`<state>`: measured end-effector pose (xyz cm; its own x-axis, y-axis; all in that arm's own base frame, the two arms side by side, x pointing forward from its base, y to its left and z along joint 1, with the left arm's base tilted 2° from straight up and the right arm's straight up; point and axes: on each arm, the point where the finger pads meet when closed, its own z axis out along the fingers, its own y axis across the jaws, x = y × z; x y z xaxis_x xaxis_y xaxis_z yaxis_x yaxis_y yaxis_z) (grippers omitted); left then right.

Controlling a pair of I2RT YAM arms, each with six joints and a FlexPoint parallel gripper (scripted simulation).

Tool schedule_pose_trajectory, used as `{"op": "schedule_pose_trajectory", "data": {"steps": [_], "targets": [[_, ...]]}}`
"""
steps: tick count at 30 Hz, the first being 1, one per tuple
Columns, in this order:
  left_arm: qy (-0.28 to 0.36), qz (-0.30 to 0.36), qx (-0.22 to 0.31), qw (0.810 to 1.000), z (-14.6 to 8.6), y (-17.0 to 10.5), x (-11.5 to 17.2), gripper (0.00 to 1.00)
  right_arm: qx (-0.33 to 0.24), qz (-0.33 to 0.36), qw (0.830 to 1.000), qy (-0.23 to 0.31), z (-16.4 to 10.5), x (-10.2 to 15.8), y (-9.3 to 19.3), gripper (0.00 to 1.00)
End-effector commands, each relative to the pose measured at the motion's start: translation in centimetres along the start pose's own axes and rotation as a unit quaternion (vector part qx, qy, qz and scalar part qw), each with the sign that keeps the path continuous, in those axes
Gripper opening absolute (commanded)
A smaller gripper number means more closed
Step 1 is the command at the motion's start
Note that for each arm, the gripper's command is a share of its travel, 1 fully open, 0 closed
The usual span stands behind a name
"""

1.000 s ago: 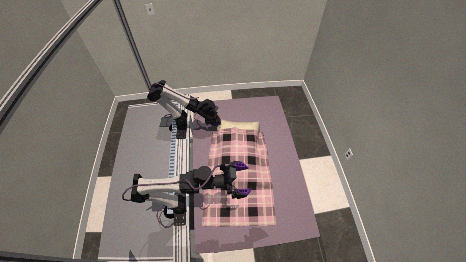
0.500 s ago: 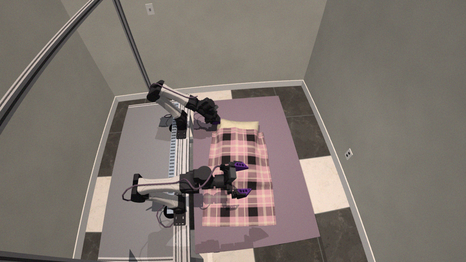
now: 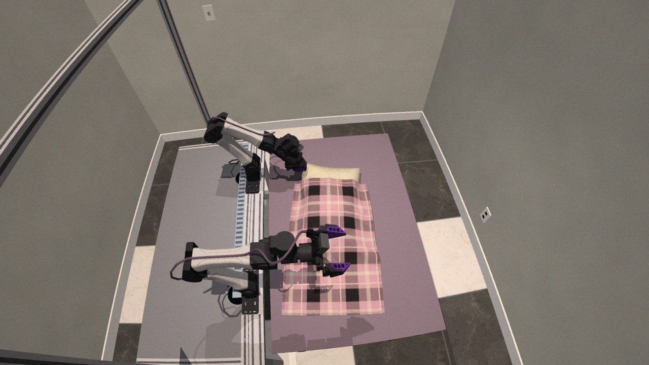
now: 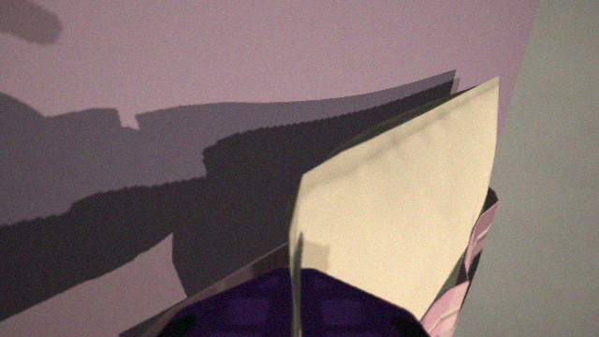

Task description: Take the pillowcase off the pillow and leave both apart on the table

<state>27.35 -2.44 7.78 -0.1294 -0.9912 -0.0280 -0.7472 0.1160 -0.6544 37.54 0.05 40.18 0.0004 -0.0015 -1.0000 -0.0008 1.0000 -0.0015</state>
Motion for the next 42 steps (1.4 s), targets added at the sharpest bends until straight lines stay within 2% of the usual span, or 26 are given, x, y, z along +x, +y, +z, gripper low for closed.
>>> {"op": "schedule_pose_trajectory", "data": {"steps": [1, 20, 38, 42], "targets": [[0.000, 0.009, 0.015, 1.000, -0.8, -1.5, -1.0, 0.00, -0.006, 0.004, 1.000, -0.008, -0.1, -1.0, 0.3, 1.00], [-0.001, 0.009, 0.007, 1.000, -0.6, -0.9, -5.3, 0.00, -0.006, 0.004, 1.000, -0.008, -0.1, -1.0, 0.3, 1.00], [0.003, 0.016, 0.019, 1.000, -0.3, -1.3, -4.9, 0.00, -0.006, 0.004, 1.000, -0.008, -0.1, -1.0, 0.3, 1.00], [-0.003, 0.015, 0.027, 1.000, -0.6, -2.0, -6.0, 0.00, -0.006, 0.004, 1.000, -0.008, -0.1, -1.0, 0.3, 1.00]]}}
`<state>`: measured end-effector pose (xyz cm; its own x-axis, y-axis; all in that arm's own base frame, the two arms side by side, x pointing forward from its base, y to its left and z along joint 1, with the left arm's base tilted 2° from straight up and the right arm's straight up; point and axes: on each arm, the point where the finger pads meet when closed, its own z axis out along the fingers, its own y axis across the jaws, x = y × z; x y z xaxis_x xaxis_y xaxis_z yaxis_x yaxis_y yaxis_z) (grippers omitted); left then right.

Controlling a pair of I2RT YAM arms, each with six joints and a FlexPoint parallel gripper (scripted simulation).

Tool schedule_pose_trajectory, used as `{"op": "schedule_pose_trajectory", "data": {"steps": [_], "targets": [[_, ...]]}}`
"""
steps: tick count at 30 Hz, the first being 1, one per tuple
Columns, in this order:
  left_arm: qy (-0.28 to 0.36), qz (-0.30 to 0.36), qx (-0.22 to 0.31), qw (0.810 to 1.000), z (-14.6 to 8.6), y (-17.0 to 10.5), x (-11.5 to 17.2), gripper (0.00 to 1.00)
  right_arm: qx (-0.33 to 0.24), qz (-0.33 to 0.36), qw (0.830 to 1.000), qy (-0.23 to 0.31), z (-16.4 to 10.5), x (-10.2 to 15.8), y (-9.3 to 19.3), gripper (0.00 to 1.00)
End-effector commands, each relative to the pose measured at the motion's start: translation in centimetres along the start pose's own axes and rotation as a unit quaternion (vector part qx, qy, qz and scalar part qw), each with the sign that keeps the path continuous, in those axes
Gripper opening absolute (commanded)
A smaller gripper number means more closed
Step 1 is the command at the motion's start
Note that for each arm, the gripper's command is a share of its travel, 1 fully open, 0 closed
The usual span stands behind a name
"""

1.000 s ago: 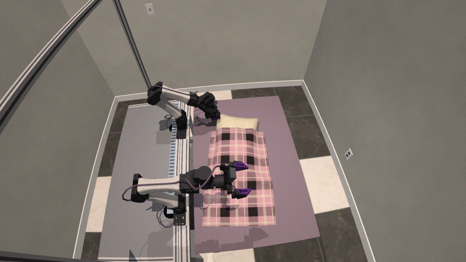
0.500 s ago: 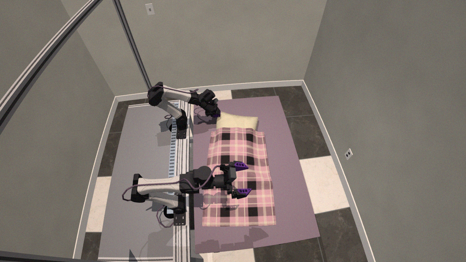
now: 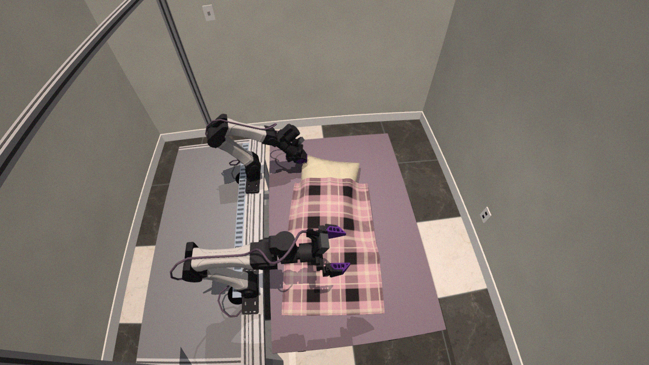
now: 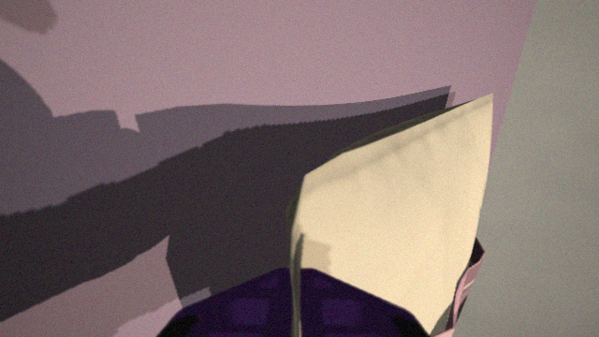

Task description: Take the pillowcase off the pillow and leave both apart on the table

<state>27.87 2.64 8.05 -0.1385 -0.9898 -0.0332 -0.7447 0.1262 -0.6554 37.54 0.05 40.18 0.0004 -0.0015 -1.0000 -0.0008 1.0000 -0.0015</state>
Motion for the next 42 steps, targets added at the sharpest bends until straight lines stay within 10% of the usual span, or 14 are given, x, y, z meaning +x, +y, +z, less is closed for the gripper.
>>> {"op": "schedule_pose_trajectory", "data": {"steps": [1, 42], "targets": [[-0.004, 0.010, 0.025, 1.000, -0.4, -1.9, -1.1, 0.00, -0.006, 0.004, 1.000, -0.008, -0.1, -1.0, 0.3, 1.00], [-0.015, 0.004, 0.009, 1.000, 0.0, -1.5, -9.8, 0.00, -0.006, 0.004, 1.000, -0.008, -0.1, -1.0, 0.3, 1.00]]}}
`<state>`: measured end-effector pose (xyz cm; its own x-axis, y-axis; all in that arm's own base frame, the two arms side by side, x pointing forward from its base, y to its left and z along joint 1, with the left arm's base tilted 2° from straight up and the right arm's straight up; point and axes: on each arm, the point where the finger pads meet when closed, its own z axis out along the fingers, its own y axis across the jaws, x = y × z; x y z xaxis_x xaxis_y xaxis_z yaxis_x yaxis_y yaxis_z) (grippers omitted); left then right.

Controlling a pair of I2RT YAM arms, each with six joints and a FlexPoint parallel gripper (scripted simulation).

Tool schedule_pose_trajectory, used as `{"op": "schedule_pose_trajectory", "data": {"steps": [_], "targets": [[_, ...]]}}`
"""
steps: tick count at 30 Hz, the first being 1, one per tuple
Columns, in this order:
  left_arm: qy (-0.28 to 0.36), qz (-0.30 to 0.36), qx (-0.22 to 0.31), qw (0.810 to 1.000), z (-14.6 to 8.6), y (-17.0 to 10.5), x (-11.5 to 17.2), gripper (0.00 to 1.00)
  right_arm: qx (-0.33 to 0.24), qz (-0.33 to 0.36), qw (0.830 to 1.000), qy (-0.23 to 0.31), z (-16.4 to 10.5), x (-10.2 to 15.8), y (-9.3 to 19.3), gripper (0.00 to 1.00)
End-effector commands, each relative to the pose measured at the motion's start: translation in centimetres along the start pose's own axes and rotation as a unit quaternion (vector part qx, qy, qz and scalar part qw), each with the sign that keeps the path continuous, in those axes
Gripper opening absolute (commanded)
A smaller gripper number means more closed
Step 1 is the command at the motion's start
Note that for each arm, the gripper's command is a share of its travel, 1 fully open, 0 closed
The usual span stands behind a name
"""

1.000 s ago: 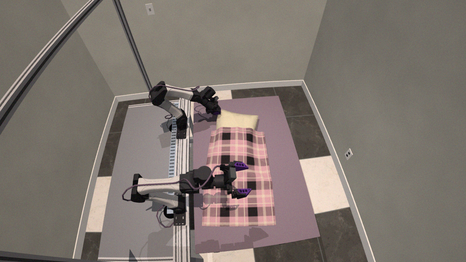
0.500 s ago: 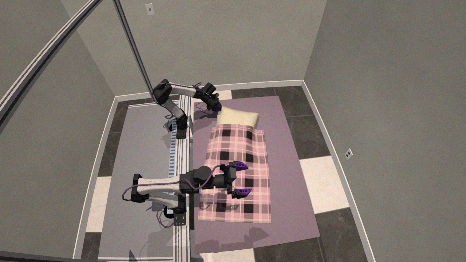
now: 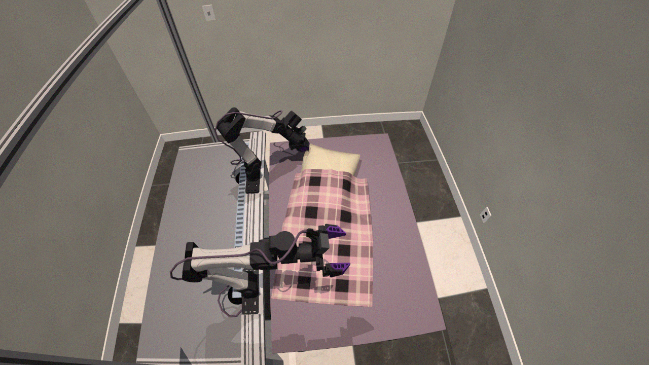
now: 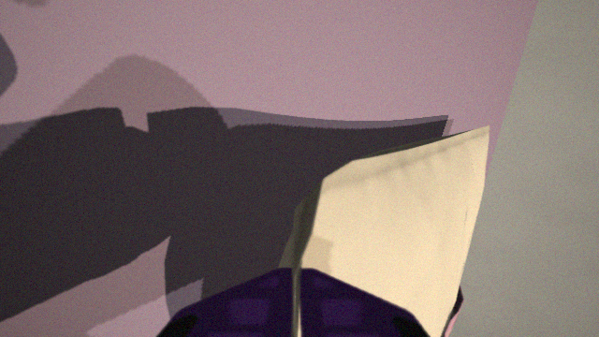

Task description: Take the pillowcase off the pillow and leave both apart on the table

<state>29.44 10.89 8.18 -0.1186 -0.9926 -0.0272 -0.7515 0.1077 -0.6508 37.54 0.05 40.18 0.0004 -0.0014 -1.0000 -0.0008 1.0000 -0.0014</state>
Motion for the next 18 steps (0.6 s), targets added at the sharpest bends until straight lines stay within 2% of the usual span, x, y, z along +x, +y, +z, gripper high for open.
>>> {"op": "schedule_pose_trajectory", "data": {"steps": [1, 18], "targets": [[-0.012, 0.014, 0.014, 1.000, -0.4, -1.4, -1.7, 0.00, -0.006, 0.004, 1.000, -0.008, -0.1, -1.0, 0.3, 1.00], [-0.015, 0.010, 0.010, 1.000, -0.1, -1.6, -5.6, 0.00, -0.006, 0.004, 1.000, -0.008, -0.1, -1.0, 0.3, 1.00]]}}
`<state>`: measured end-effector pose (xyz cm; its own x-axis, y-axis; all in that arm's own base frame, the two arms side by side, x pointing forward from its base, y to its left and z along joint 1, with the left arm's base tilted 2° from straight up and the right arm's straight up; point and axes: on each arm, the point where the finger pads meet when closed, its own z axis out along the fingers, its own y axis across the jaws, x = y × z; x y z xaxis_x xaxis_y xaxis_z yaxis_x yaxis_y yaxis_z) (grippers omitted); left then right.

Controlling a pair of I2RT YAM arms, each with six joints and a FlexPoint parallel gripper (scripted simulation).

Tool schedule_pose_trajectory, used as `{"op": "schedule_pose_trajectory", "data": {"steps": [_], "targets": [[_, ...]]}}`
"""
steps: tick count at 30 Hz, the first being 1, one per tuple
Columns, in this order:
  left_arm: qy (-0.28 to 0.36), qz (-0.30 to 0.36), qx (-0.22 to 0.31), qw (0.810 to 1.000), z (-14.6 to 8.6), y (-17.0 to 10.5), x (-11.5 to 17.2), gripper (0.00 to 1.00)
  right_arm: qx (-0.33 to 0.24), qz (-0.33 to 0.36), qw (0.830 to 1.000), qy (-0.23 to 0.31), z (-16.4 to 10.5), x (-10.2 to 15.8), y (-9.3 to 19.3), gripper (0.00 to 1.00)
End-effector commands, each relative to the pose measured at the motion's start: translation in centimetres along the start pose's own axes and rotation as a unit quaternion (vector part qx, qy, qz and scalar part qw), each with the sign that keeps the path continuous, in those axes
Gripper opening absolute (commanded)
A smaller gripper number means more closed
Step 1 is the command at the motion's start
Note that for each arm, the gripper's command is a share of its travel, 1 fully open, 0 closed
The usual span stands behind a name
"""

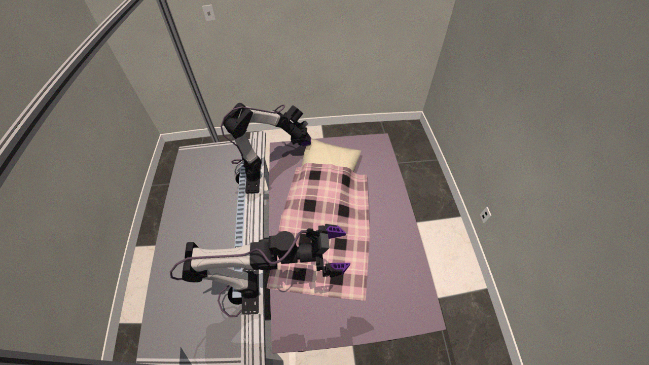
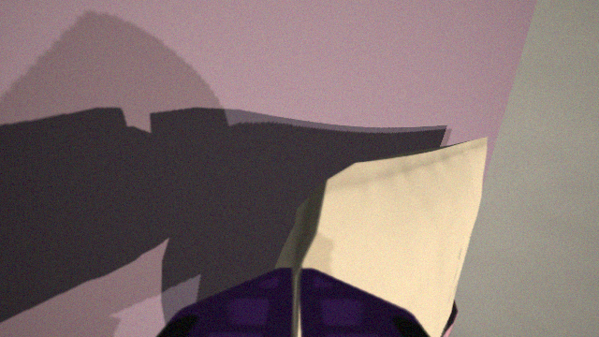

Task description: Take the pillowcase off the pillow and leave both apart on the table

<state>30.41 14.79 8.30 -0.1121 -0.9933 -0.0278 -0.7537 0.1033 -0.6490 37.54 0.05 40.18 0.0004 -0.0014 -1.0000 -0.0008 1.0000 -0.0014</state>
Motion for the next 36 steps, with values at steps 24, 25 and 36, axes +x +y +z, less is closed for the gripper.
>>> {"op": "schedule_pose_trajectory", "data": {"steps": [24, 25, 36], "targets": [[-0.023, 0.010, 0.007, 1.000, 0.1, -1.8, -7.1, 0.00, -0.006, 0.004, 1.000, -0.008, -0.1, -1.0, 0.3, 1.00], [-0.028, 0.013, 0.011, 0.999, -0.1, -2.0, -7.3, 0.00, -0.006, 0.004, 1.000, -0.008, -0.1, -1.0, 0.3, 1.00], [-0.019, 0.006, 0.006, 1.000, 0.5, -1.9, -9.0, 0.00, -0.006, 0.004, 1.000, -0.008, -0.1, -1.0, 0.3, 1.00]]}}
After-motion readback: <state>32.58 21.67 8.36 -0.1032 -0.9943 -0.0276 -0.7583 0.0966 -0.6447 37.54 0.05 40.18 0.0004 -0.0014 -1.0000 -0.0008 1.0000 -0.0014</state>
